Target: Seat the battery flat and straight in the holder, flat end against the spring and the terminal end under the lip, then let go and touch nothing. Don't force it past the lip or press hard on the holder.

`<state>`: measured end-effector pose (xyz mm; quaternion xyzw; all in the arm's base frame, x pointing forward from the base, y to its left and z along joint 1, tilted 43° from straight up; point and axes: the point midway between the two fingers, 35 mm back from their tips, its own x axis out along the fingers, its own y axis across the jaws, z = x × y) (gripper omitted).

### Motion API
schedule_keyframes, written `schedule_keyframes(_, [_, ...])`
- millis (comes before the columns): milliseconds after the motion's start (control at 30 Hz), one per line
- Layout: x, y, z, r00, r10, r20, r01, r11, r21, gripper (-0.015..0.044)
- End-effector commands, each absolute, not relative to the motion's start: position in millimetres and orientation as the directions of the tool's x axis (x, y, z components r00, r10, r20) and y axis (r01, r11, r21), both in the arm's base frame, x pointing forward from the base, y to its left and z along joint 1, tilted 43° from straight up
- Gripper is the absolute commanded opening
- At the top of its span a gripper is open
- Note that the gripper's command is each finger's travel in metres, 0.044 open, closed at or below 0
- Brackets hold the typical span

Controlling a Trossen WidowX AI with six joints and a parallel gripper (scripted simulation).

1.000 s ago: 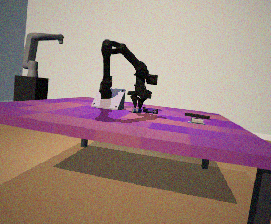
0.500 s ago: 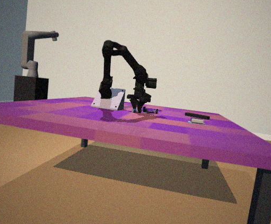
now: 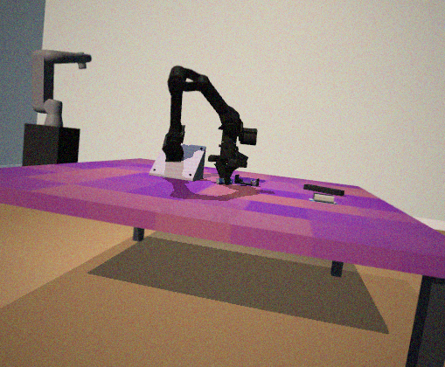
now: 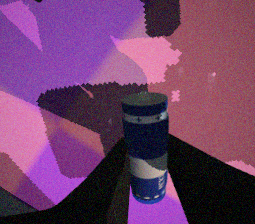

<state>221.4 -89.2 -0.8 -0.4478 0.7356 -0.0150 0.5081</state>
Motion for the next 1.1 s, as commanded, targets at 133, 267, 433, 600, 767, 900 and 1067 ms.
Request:
schedule_keyframes(133, [226, -65, 24, -0.079, -0.672, -0.736, -0.644, 0.598, -0.477, 0.0074])
schedule_keyframes(267, [225, -57, 35, -0.085, -0.674, -0.734, -0.648, 0.597, -0.474, 0.0074])
schedule_keyframes(433, [232, -52, 34, -0.084, -0.673, -0.735, -0.744, 0.533, -0.403, 0.0074])
schedule_keyframes(600, [244, -43, 30, -0.083, -0.671, -0.736, -0.896, 0.374, -0.240, 0.0074])
schedule_keyframes(767, [256, -33, 25, -0.082, -0.670, -0.738, -0.981, 0.187, -0.060, 0.0074])
schedule_keyframes(900, [265, -25, 21, -0.082, -0.669, -0.739, -0.996, 0.024, 0.089, 0.0074])
schedule_keyframes(1067, [276, -14, 15, -0.082, -0.669, -0.739, -0.946, -0.181, 0.268, 0.0074])
